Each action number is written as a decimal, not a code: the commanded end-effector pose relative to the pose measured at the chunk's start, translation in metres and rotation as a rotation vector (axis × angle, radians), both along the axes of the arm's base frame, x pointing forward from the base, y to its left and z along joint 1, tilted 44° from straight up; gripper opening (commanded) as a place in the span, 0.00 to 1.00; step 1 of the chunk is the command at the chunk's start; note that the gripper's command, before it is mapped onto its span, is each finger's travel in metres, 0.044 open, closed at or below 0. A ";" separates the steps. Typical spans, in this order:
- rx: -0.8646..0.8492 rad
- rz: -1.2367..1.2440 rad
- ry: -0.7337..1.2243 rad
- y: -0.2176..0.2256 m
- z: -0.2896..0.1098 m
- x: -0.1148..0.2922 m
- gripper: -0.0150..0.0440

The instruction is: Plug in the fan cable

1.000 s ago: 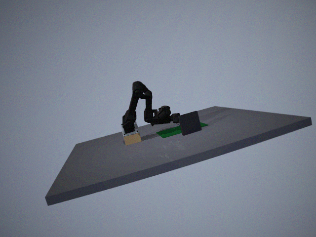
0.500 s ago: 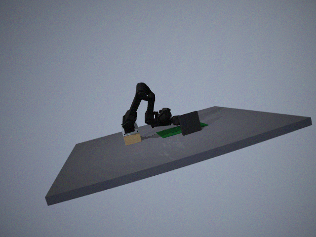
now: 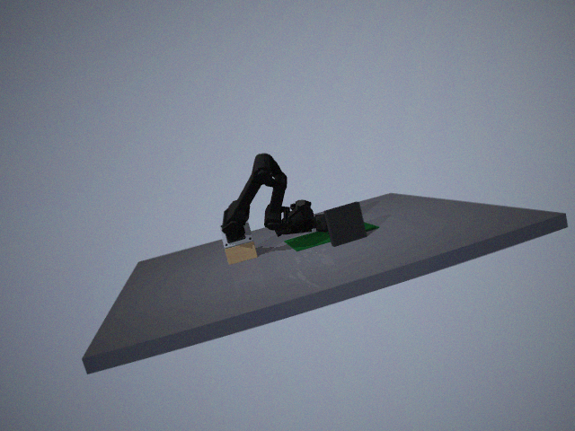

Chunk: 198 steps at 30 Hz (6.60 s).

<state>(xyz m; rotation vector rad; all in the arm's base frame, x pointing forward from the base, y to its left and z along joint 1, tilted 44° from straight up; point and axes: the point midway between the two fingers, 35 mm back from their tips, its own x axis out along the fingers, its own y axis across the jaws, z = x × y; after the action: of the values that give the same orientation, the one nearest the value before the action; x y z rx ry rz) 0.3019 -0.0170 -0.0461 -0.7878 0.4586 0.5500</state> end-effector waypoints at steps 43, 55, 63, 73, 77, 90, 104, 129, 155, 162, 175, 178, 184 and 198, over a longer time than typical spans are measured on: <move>0.000 0.000 0.001 -0.008 -0.008 -0.001 0.25; 0.000 0.000 0.001 -0.008 -0.008 -0.001 0.25; -0.001 0.002 -0.001 -0.008 -0.008 0.000 0.52; -0.001 0.002 -0.001 -0.008 -0.008 0.000 0.60; -0.001 0.002 -0.001 -0.008 -0.008 0.000 0.60; -0.001 0.002 -0.001 -0.009 -0.003 -0.001 0.60; -0.003 0.003 0.001 -0.013 0.036 -0.021 0.60; 0.011 -0.012 0.035 -0.006 0.072 -0.068 0.60; 0.023 -0.279 0.601 0.004 0.044 -0.057 0.60; -0.039 -0.361 0.718 0.007 0.041 -0.057 0.60; -0.213 -0.512 0.866 0.012 0.044 -0.058 0.60; -0.262 -0.546 0.885 0.013 0.047 -0.057 0.60; -0.367 -0.612 0.905 0.016 0.053 -0.055 0.60; -0.633 -0.741 0.855 0.027 0.075 -0.045 0.60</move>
<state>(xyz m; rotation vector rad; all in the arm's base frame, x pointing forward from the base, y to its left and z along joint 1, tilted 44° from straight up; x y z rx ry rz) 0.2508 0.0057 0.0210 -0.8100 1.6929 0.0549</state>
